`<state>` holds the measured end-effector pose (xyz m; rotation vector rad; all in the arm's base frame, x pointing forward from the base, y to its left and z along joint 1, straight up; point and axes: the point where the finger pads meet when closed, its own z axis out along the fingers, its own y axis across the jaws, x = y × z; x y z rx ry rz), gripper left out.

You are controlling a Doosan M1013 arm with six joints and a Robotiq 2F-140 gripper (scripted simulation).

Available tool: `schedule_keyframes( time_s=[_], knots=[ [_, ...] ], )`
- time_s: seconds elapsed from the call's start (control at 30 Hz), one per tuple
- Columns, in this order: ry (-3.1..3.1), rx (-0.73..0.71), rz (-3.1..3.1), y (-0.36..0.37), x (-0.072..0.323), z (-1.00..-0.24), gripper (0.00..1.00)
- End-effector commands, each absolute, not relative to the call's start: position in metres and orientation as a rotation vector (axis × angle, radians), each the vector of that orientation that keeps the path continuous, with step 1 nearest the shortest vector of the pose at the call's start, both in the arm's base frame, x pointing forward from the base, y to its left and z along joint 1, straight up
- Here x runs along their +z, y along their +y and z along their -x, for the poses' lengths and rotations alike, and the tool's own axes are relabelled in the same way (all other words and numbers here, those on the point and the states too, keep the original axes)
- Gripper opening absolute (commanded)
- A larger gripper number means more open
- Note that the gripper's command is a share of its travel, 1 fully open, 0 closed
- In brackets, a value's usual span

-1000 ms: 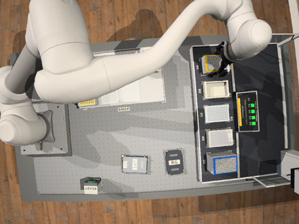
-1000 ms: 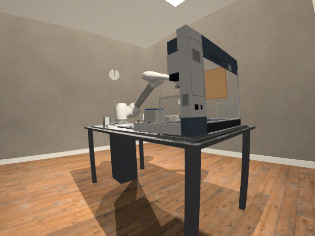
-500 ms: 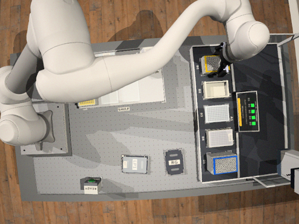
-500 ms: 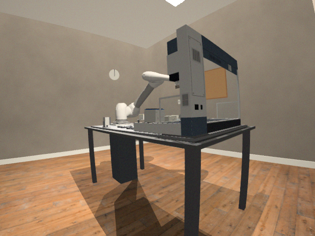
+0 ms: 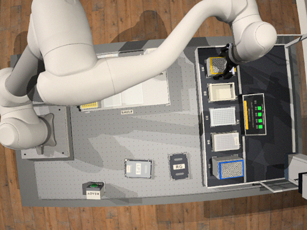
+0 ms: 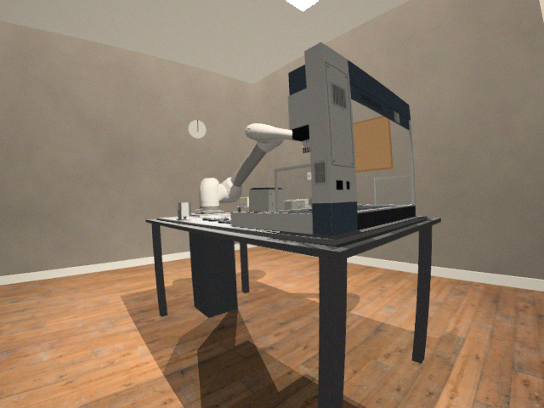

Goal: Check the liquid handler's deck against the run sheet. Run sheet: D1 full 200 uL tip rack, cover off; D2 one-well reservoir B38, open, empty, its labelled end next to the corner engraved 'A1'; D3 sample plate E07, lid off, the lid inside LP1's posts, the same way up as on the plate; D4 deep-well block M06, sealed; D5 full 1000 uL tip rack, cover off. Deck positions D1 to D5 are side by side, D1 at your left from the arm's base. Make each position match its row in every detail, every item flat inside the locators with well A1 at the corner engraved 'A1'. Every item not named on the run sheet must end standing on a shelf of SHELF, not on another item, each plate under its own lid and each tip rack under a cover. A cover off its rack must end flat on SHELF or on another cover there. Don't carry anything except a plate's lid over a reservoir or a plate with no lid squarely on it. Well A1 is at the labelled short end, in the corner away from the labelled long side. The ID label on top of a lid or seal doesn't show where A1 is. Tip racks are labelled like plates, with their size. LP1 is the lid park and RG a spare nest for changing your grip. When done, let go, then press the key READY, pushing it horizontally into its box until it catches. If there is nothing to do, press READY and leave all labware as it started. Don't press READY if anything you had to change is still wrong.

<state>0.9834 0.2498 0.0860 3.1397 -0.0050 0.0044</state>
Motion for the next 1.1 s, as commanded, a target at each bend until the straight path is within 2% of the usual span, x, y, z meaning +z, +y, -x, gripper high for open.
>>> schedule_keyframes(
  time_s=[0.0,1.07],
  knots=[
    [-0.005,0.008,-3.141,0.2500,0.0878,-0.9838,0.10],
    [-0.005,0.008,-3.141,0.2500,0.0812,-0.9838,0.10]
  ],
)
